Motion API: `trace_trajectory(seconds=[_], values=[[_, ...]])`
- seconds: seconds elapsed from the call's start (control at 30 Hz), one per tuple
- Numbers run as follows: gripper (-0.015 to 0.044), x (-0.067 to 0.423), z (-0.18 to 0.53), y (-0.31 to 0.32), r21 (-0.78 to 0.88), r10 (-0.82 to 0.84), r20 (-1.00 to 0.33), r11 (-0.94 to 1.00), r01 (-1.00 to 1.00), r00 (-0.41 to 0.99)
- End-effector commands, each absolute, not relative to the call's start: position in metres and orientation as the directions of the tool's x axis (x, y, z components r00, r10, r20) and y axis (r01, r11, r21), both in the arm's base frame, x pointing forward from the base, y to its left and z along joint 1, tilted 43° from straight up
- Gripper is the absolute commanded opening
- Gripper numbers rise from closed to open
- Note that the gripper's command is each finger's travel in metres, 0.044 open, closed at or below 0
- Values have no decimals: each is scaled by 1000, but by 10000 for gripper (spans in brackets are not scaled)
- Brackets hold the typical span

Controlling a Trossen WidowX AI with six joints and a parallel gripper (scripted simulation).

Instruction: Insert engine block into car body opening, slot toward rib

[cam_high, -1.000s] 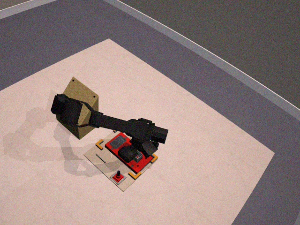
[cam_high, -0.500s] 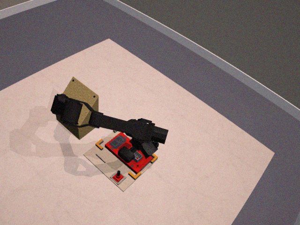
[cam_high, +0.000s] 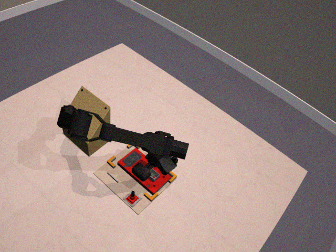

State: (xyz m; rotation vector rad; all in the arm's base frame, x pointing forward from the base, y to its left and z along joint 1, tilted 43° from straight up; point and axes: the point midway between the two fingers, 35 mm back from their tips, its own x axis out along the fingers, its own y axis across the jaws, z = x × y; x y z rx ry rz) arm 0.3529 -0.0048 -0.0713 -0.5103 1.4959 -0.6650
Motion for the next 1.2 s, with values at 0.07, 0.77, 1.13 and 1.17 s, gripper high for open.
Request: trace_trajectory(seconds=[0.07, 0.77, 1.13, 1.17], values=[[440, 356, -66, 1, -677, -678, -734, 729, 95, -33], [0, 356, -66, 1, -677, -678, -734, 729, 95, -33], [0, 356, -66, 1, -677, -678, -734, 729, 95, -33], [0, 356, -66, 1, -677, -678, -734, 729, 95, -33]])
